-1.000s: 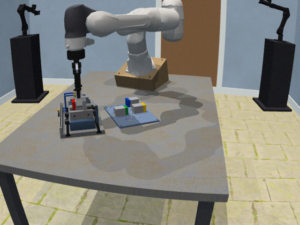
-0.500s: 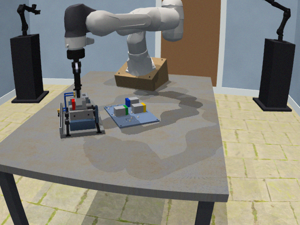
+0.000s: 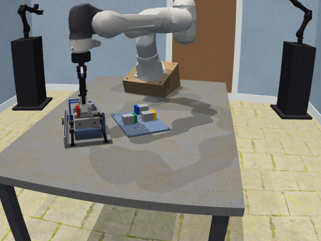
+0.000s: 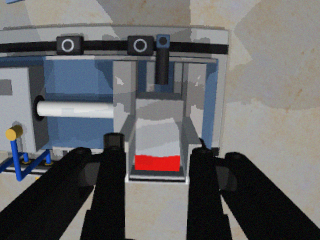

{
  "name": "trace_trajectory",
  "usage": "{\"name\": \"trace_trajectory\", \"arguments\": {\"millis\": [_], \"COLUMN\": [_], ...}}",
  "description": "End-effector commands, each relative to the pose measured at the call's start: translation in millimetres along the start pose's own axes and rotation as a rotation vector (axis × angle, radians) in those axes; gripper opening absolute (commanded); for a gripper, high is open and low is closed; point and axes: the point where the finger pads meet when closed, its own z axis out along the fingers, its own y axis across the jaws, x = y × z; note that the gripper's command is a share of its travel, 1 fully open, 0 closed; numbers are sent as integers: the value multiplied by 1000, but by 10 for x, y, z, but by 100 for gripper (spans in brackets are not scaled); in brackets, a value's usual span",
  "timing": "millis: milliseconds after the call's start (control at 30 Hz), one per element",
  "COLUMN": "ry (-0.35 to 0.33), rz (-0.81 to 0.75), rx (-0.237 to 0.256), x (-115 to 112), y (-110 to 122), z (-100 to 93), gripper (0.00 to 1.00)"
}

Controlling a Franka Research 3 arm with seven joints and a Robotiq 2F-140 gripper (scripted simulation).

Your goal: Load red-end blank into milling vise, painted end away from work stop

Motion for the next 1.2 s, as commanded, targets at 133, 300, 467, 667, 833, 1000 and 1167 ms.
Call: {"name": "trace_trajectory", "arguments": {"millis": [133,300,467,667,833,1000,1167], "ry": [-2,0,-2,-2,-2,-2,-2], "rz": [-4,-1,-4,-4,-4,-4,-4], "rx": [0,0,0,0,0,0,0], "x": [-8,0,-4,-4,-4,1,1], "y": [-3,-2,-6,-6,-6,-3,-3], "z": [-32,-13,-44,-44,-44,-3,-3], "gripper": [0,0,0,0,0,0,0]}}
